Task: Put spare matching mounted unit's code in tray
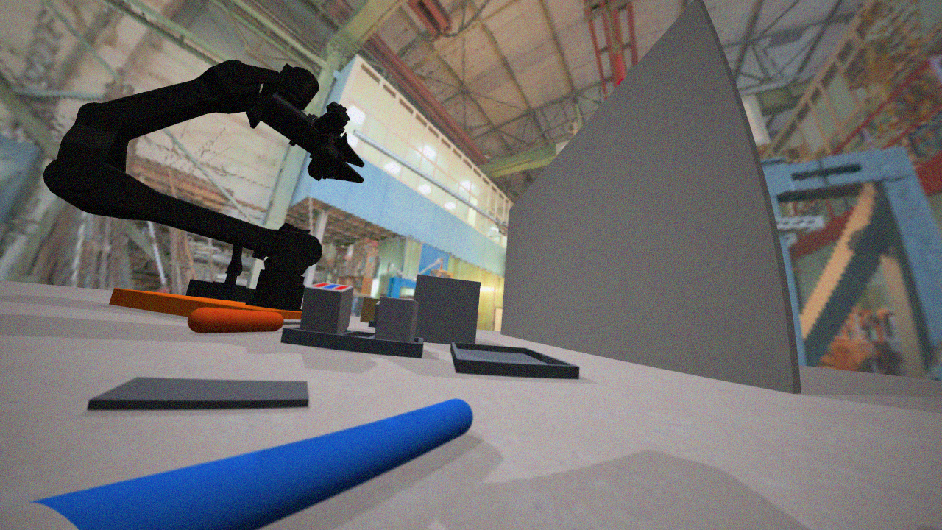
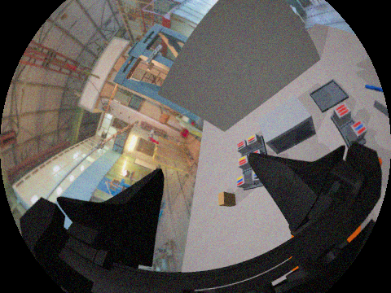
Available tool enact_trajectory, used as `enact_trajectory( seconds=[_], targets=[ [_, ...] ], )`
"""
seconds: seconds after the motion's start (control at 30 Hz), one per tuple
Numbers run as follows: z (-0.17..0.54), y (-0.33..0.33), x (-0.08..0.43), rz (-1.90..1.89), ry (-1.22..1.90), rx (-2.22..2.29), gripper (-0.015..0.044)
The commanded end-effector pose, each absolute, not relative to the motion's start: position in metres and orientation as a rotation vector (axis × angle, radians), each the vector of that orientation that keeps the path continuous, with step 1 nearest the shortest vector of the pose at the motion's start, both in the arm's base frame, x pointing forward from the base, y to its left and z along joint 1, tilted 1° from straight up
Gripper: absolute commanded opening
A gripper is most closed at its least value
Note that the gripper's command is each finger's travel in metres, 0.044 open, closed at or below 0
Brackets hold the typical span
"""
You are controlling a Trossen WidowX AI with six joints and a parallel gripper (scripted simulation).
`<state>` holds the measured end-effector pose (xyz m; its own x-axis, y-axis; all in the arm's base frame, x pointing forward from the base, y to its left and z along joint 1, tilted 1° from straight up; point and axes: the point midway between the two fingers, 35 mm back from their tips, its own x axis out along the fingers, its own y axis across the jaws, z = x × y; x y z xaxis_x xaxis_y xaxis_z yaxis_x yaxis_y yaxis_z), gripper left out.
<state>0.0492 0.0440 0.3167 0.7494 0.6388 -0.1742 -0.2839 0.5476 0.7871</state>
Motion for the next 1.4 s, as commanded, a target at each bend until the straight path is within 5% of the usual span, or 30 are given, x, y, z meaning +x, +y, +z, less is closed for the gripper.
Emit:
enact_trajectory(
  seconds=[0.0, 0.4, 1.37],
  targets=[
    [0.317, 0.044, 0.049, 0.572, 0.479, 0.823, 0.0426],
    [0.332, 0.057, 0.079, 0.432, 0.570, 0.655, 0.0440],
    [0.288, 0.060, 0.299, 0.036, 1.186, 0.127, 0.0440]
  ],
)
